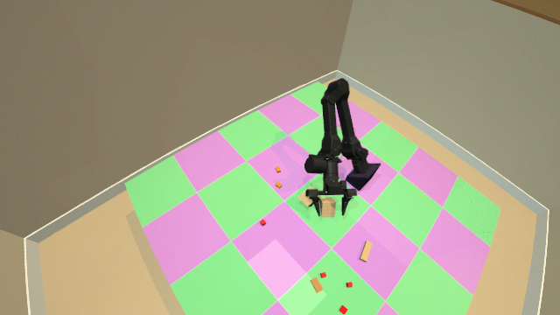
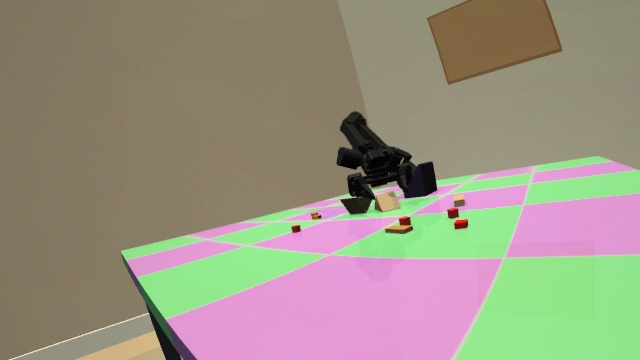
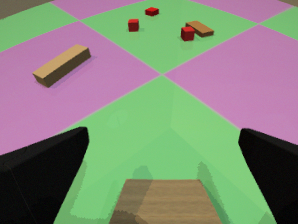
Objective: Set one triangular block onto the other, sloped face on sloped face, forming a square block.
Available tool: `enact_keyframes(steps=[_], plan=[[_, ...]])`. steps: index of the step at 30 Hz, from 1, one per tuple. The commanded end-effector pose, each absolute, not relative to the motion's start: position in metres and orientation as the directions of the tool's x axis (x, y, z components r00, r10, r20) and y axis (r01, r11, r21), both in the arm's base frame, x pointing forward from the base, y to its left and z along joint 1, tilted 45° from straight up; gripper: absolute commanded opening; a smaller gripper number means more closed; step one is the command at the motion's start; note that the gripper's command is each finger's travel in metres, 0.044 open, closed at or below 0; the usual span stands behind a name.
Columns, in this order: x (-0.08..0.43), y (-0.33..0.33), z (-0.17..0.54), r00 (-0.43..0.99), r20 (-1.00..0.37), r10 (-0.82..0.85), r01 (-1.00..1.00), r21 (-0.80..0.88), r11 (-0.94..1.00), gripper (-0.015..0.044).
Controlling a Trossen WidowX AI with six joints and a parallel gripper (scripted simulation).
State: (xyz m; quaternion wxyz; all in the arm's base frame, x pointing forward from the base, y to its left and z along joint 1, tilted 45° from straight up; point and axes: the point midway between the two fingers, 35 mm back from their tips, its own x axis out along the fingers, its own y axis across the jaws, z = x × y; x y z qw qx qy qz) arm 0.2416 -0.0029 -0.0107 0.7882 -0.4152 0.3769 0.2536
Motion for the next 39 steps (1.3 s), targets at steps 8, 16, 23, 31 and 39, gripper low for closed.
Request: enact_keyframes(steps=[8,16,23,31,39], plan=[[0.250,0.058,0.050,0.587,-0.804,0.091,-0.714,-0.462,0.527,0.0440],[0.249,0.066,0.055,0.567,-0.819,0.083,-0.722,-0.446,0.529,0.0440],[0.245,0.061,0.036,0.261,-0.952,-0.157,-0.729,-0.302,0.614,0.0440],[0.243,0.058,0.027,-0.048,-0.872,-0.487,-0.706,-0.316,0.634,0.0440],[0.253,0.061,0.031,-0.185,-0.578,-0.795,-0.755,-0.434,0.491,0.0440]])
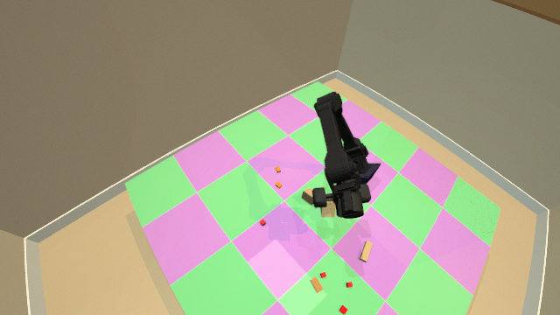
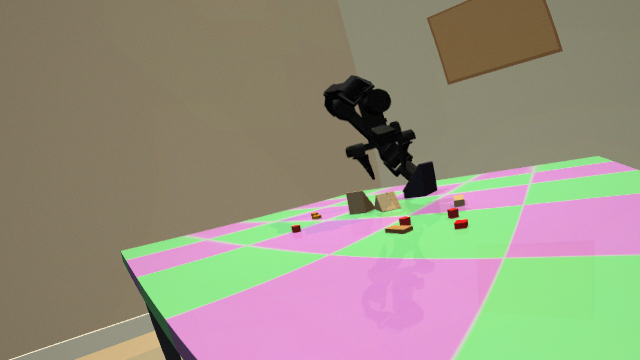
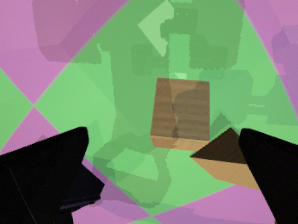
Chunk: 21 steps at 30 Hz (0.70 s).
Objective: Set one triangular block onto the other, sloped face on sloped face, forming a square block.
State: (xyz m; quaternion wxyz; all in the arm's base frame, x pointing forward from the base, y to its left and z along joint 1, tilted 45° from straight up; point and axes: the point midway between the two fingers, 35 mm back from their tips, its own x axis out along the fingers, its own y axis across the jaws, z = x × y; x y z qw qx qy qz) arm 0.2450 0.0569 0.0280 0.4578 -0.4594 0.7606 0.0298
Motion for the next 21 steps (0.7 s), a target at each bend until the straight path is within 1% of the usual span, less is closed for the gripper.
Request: enact_keyframes(steps=[1,3,10,21], plan=[[0.256,0.062,0.031,-0.187,-0.540,-0.821,-0.765,-0.445,0.466,0.0440],[0.257,0.063,0.032,-0.186,-0.509,-0.840,-0.773,-0.452,0.445,0.0440],[0.257,0.058,0.029,-0.192,-0.507,-0.840,-0.769,-0.454,0.450,0.0440],[0.232,-0.020,-0.016,-0.296,-0.467,-0.834,-0.710,-0.476,0.519,0.0440]])
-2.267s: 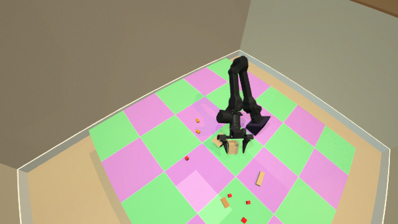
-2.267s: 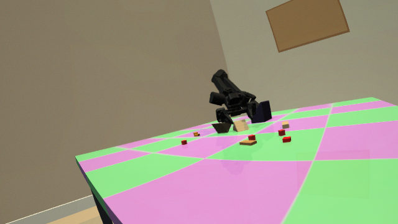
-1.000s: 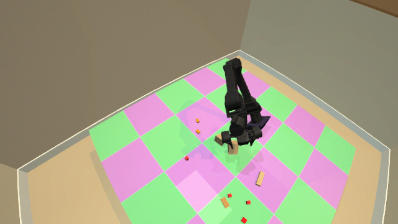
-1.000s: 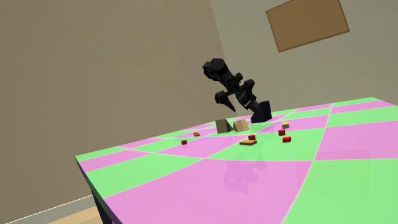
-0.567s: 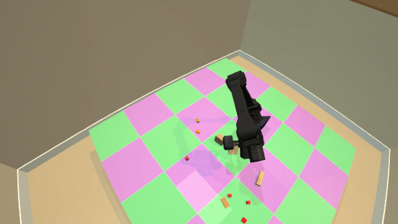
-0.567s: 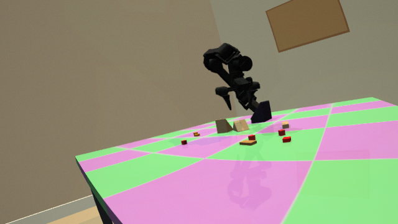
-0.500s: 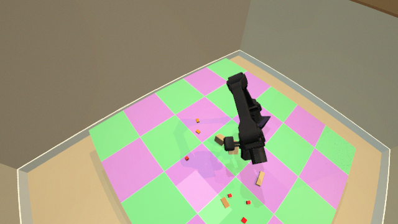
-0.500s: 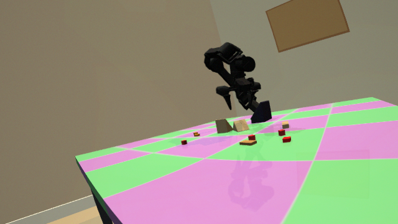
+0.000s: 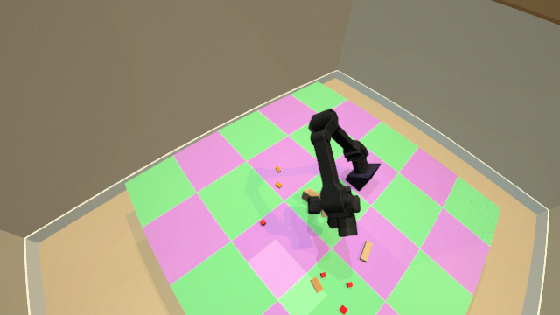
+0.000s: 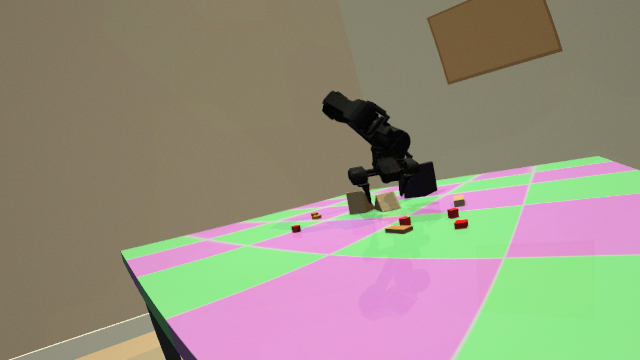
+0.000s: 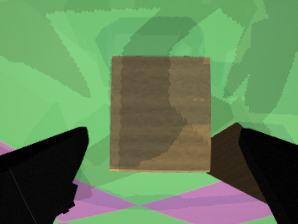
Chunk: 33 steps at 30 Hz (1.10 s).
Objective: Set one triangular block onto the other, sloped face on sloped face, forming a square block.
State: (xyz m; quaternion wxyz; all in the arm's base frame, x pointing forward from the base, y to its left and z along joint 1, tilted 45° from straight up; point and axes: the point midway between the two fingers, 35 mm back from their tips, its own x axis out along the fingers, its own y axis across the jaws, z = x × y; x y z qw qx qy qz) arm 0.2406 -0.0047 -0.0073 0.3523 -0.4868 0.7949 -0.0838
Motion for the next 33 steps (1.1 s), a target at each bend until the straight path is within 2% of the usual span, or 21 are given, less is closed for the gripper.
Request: enact_keyframes(steps=[1,10,17,23,31,33], plan=[[0.231,-0.021,-0.016,-0.297,-0.466,-0.833,-0.709,-0.477,0.520,0.0440],[0.231,-0.021,-0.016,-0.297,-0.466,-0.833,-0.709,-0.477,0.520,0.0440],[0.232,-0.020,-0.016,-0.298,-0.468,-0.832,-0.705,-0.479,0.523,0.0256],[0.232,-0.020,-0.016,-0.298,-0.468,-0.832,-0.705,-0.479,0.523,0.0216],[0.235,-0.009,-0.005,-0.283,-0.480,-0.830,-0.710,-0.477,0.518,0.0006],[0.236,-0.002,0.002,-0.273,-0.488,-0.829,-0.714,-0.475,0.515,0.0000]])
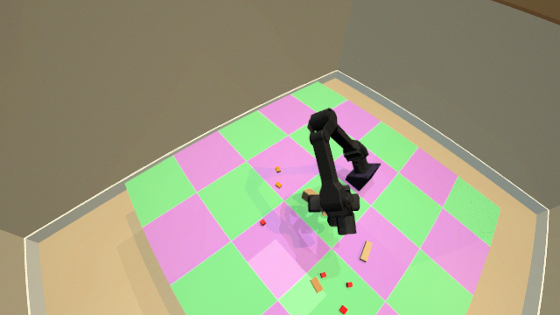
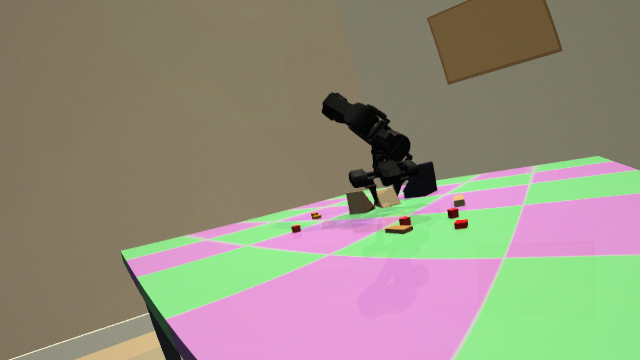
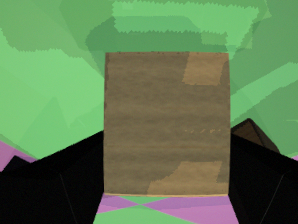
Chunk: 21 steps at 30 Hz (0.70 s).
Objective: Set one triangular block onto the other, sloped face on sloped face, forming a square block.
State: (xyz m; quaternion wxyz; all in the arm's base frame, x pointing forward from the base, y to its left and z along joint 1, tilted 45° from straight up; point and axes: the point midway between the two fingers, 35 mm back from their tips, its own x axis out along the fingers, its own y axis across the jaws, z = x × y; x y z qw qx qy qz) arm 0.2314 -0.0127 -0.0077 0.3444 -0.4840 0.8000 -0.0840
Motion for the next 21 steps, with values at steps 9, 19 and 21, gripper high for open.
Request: enact_keyframes(steps=[9,19,21], plan=[[0.236,0.029,0.034,-0.232,-0.520,-0.822,-0.730,-0.466,0.500,0.0000],[0.232,0.050,0.058,-0.203,-0.542,-0.815,-0.743,-0.457,0.489,0.0000],[0.231,0.048,0.055,-0.200,-0.539,-0.818,-0.745,-0.458,0.484,0.0000]])
